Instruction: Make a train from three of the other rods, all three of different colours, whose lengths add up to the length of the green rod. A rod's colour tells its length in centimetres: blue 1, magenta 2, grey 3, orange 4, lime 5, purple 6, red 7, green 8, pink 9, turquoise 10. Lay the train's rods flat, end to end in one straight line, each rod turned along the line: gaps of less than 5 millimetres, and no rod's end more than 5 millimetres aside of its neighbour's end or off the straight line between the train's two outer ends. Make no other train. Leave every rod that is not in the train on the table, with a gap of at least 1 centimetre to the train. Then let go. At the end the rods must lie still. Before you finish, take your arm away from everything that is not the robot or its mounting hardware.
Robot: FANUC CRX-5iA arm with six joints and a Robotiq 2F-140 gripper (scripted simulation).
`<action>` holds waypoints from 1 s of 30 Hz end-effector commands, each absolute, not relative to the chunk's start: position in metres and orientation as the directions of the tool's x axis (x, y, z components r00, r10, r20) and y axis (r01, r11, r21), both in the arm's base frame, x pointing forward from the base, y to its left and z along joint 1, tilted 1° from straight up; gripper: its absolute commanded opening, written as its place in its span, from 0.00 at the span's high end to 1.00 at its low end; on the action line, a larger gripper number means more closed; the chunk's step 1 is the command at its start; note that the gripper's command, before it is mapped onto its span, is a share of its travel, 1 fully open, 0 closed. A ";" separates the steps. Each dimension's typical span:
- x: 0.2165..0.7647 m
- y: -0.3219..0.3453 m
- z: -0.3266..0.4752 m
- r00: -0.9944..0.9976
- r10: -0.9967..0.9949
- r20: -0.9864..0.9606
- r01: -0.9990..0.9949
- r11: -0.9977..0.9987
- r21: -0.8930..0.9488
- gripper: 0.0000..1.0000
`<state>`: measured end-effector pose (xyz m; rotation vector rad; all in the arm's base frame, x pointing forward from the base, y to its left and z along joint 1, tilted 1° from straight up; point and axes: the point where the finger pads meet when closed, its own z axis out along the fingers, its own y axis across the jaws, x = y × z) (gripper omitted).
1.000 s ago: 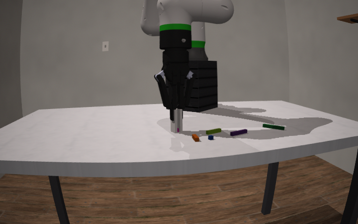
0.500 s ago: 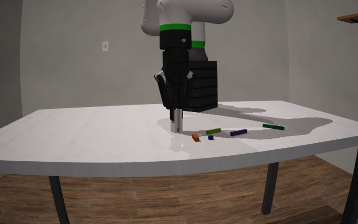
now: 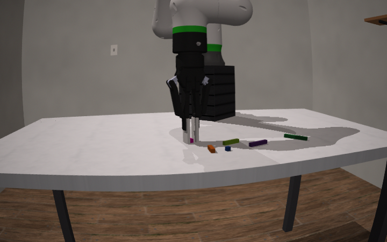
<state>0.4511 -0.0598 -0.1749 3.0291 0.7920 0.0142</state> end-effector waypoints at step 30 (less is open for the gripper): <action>0.451 -0.059 -0.120 0.872 0.489 0.006 0.489 -0.872 0.013 0.85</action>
